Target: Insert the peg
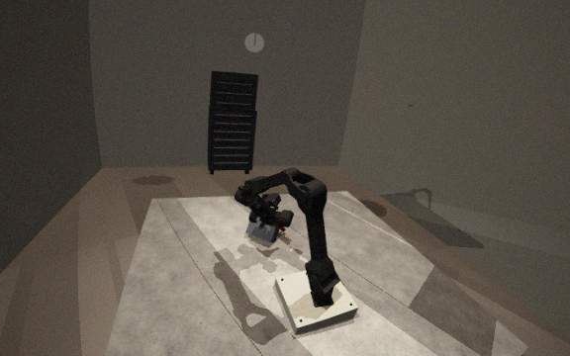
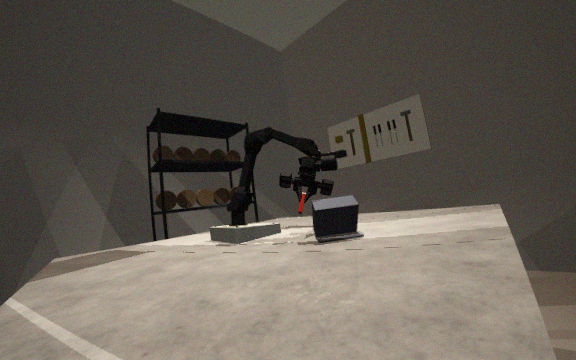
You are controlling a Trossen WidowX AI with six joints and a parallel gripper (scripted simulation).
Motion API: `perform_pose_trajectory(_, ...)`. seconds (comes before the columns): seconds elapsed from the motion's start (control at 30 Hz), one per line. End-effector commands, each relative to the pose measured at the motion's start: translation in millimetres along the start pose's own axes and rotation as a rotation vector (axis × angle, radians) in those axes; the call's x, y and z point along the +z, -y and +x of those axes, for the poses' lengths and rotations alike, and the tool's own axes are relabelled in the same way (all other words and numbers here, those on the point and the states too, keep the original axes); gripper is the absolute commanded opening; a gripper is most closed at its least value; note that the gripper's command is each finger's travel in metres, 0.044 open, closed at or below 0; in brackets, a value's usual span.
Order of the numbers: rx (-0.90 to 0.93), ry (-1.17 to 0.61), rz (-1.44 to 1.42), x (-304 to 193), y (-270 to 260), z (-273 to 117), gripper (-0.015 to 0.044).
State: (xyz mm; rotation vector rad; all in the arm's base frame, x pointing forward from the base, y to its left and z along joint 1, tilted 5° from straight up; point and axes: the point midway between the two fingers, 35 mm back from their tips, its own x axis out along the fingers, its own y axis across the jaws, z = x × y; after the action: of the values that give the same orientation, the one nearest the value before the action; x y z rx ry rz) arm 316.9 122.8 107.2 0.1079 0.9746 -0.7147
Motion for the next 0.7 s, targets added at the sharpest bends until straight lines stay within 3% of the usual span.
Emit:
perform_pose_trajectory(0.0, 0.007, 0.021, 0.01, -2, -4, -3, 0.0)
perform_pose_trajectory(0.67, 0.051, 0.112, 0.039, -14, -20, -23, 0.0)
